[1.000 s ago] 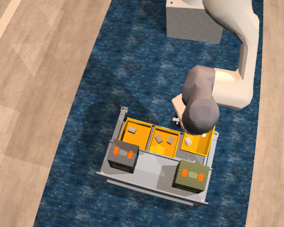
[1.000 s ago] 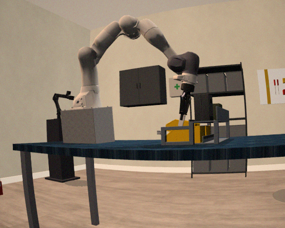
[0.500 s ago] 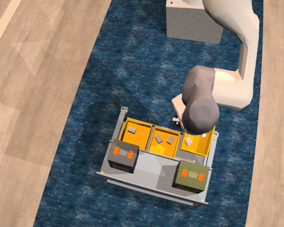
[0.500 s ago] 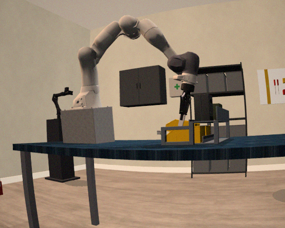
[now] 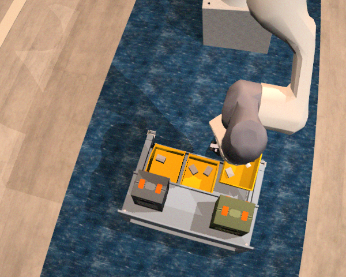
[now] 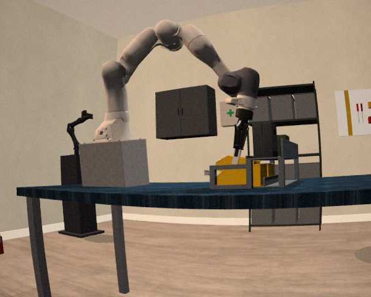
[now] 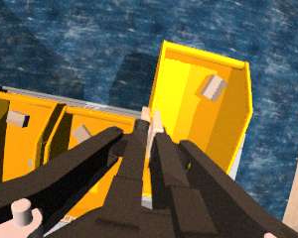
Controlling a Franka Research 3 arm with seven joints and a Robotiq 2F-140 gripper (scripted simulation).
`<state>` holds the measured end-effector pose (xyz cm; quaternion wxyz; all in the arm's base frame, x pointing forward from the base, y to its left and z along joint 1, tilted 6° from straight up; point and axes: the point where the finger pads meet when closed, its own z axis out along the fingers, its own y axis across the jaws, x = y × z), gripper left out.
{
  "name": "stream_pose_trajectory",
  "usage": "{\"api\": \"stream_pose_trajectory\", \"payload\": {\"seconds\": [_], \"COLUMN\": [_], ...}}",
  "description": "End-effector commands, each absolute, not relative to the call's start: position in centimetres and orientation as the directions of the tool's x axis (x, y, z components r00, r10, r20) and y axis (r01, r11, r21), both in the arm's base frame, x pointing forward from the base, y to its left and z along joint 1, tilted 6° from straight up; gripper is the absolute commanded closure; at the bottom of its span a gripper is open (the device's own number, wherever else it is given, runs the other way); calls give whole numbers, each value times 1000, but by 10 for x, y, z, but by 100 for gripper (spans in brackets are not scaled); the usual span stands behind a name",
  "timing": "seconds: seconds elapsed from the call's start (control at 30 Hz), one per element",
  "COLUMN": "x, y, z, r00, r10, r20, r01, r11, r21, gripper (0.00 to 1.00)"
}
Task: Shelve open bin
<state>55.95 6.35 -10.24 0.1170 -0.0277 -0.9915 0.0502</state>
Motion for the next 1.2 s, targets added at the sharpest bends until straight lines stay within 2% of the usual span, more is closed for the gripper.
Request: {"api": "stream_pose_trajectory", "payload": {"seconds": [0.0, 1.17], "x": [561, 561], "y": [65, 64], "z": [-101, -104], "r00": [-972, -972], "r10": [59, 59], "r20": [229, 228], "r01": [37, 37], "r11": [994, 994], "r21": [-103, -103], "gripper": [100, 100]}}
